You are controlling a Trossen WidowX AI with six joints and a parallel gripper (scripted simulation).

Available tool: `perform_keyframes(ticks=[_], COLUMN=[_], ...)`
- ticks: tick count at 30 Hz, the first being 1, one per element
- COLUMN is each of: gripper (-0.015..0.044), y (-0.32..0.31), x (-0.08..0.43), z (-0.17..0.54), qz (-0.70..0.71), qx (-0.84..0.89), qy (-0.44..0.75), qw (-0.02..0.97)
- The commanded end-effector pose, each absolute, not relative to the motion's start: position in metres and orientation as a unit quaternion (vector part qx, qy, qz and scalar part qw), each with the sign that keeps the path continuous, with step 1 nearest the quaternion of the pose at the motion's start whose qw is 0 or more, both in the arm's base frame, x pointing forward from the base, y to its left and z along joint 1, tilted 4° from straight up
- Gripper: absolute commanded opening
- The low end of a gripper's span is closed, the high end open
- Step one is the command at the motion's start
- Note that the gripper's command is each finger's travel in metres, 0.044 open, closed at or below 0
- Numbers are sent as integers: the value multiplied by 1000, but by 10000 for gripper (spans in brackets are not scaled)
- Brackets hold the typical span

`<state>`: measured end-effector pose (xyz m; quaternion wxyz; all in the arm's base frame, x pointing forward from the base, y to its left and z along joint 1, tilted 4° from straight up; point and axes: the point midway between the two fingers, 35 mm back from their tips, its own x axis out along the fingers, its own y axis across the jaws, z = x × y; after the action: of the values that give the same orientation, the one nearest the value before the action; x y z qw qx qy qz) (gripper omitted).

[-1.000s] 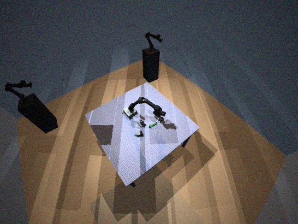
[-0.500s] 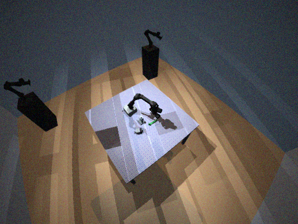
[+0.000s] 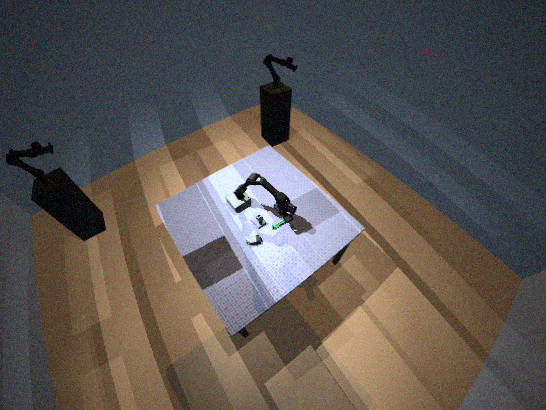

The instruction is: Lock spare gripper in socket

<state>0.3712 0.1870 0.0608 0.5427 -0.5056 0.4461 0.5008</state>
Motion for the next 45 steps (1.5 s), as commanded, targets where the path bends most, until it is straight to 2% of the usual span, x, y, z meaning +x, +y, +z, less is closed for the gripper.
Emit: perform_keyframes(ticks=[1, 38, 44, 45], gripper=[180, 180, 23, 16], y=[187, 186, 186, 186], x=[372, 377, 377, 377], z=[56, 5, 5, 5], qz=[500, 500, 500, 500], qx=[-508, -508, -508, -508], qy=[445, 445, 445, 445], qw=[542, 542, 542, 542])
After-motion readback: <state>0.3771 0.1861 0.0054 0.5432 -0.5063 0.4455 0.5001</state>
